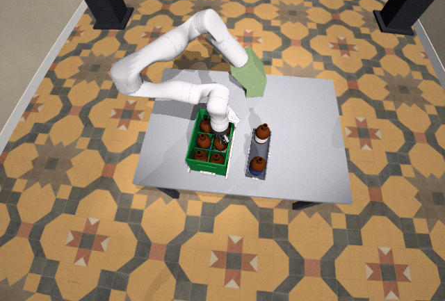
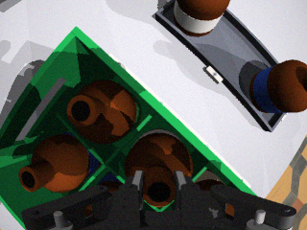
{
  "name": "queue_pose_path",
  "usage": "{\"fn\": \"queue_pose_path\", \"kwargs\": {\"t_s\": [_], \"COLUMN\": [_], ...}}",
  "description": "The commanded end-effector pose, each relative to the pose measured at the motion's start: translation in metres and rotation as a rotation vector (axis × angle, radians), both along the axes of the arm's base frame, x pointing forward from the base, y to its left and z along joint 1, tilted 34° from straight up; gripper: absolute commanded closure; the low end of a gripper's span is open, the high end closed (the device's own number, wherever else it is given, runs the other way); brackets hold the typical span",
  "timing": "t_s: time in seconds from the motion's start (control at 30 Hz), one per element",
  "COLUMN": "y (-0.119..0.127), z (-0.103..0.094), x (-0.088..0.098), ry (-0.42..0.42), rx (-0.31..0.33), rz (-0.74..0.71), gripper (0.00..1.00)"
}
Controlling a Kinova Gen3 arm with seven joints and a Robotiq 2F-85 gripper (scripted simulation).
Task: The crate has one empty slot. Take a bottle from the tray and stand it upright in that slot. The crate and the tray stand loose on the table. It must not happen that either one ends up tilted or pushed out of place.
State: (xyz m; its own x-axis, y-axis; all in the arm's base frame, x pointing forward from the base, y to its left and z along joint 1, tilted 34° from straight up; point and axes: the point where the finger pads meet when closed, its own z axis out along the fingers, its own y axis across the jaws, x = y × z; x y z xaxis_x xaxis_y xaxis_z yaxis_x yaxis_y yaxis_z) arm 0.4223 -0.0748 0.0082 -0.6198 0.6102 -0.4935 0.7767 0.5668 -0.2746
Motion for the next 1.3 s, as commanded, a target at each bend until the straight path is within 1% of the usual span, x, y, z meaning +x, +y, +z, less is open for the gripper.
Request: {"fn": "queue_pose_path", "kwargs": {"t_s": [0.0,0.5,1.27], "y": [-0.0005,-0.0042,-0.0058], "z": [-0.0027,-0.0082,-0.0107], "x": [-0.0001,0.0006,0.0009], "ry": [-0.004,-0.004,-0.004], "rx": [0.005,0.005,0.005], "rz": [-0.003,-0.003,-0.003], "gripper": [1.00,1.00,1.00]}}
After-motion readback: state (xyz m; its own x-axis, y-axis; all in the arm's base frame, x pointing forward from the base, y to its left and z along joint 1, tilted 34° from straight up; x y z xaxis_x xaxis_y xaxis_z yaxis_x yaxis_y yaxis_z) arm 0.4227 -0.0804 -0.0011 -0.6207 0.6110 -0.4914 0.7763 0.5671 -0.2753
